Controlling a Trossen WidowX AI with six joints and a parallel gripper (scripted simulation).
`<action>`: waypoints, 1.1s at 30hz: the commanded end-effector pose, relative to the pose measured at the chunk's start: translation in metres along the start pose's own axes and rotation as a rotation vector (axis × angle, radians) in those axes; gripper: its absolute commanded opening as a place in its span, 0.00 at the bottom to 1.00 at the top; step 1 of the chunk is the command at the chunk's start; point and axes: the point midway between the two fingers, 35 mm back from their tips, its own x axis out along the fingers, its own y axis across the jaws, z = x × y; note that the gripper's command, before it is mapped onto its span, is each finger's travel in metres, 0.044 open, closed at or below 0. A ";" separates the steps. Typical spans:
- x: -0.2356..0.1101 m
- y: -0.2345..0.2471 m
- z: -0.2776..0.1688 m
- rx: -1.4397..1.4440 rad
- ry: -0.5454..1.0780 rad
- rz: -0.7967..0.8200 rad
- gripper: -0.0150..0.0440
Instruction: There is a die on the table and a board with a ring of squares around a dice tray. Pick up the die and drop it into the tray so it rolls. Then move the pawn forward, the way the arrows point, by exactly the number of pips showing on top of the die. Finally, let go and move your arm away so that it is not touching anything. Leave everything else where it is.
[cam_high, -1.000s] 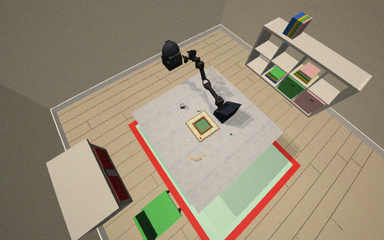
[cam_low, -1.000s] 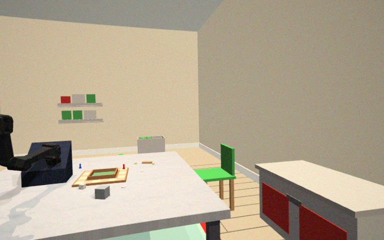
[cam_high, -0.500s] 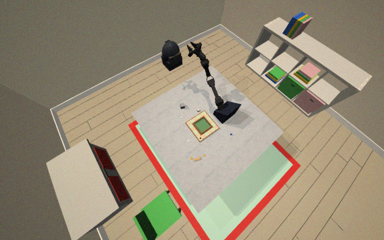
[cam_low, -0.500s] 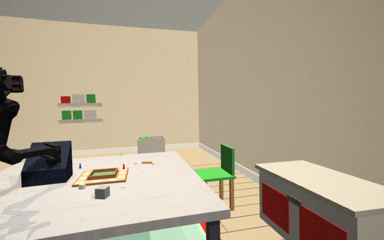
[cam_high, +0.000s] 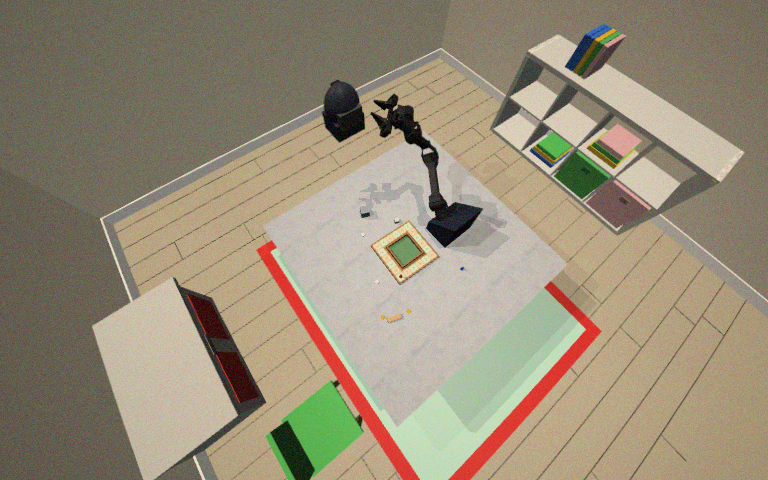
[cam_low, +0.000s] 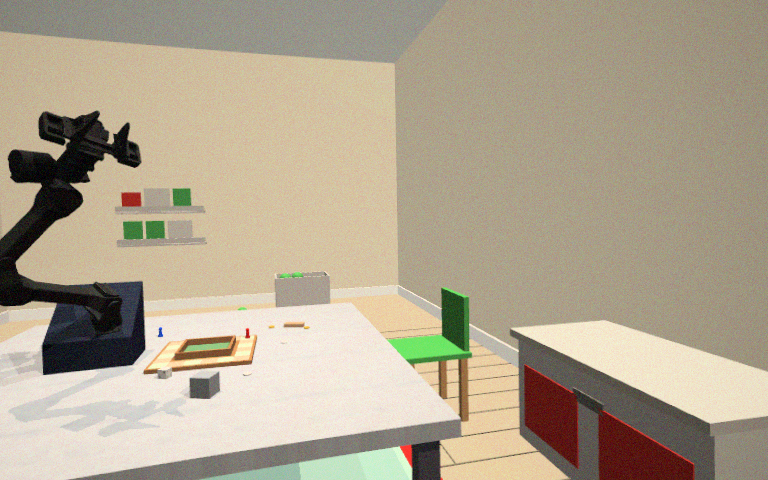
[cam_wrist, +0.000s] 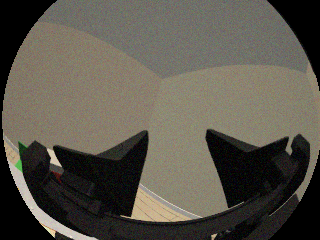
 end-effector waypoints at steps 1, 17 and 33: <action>0.001 0.059 -0.004 0.004 0.040 0.146 0.72; -0.059 0.259 -0.120 0.071 0.531 0.631 0.72; -0.252 0.330 -0.289 0.094 1.481 0.746 0.72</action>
